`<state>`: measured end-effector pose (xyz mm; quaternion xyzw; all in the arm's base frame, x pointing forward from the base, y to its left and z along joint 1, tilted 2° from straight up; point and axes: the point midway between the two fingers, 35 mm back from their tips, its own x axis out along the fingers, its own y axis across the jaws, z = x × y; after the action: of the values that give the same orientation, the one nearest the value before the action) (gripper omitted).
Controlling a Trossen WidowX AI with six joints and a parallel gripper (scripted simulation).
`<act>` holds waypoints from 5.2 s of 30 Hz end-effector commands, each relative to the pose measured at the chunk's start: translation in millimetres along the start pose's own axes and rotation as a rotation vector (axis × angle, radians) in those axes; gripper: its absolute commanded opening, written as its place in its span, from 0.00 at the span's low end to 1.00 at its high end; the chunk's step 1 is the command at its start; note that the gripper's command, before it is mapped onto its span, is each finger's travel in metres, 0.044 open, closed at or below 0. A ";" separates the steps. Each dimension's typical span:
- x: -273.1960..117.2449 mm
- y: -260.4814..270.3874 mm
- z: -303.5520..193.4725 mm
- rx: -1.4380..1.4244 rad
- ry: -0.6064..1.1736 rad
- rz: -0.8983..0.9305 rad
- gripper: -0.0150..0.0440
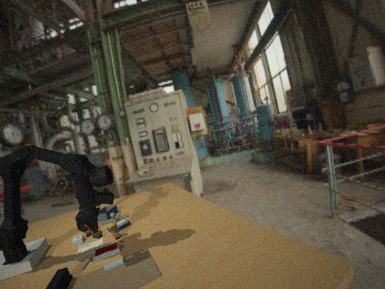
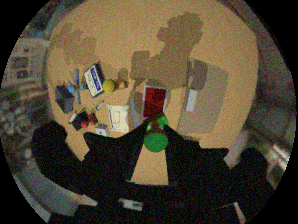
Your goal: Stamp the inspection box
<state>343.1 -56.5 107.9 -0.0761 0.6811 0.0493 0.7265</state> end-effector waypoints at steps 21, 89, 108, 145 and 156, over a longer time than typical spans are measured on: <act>13.2 3.1 15.2 0.001 0.004 -0.004 0.25; 55.6 4.6 14.4 -0.002 0.004 -0.004 0.25; 58.6 4.7 14.4 -0.003 0.003 -0.001 0.25; 61.7 4.7 14.4 -0.003 0.003 -0.001 0.25; 62.2 4.8 14.4 -0.003 0.003 -0.001 0.25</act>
<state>360.5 -50.7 49.0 -0.0768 0.6817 0.0508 0.7258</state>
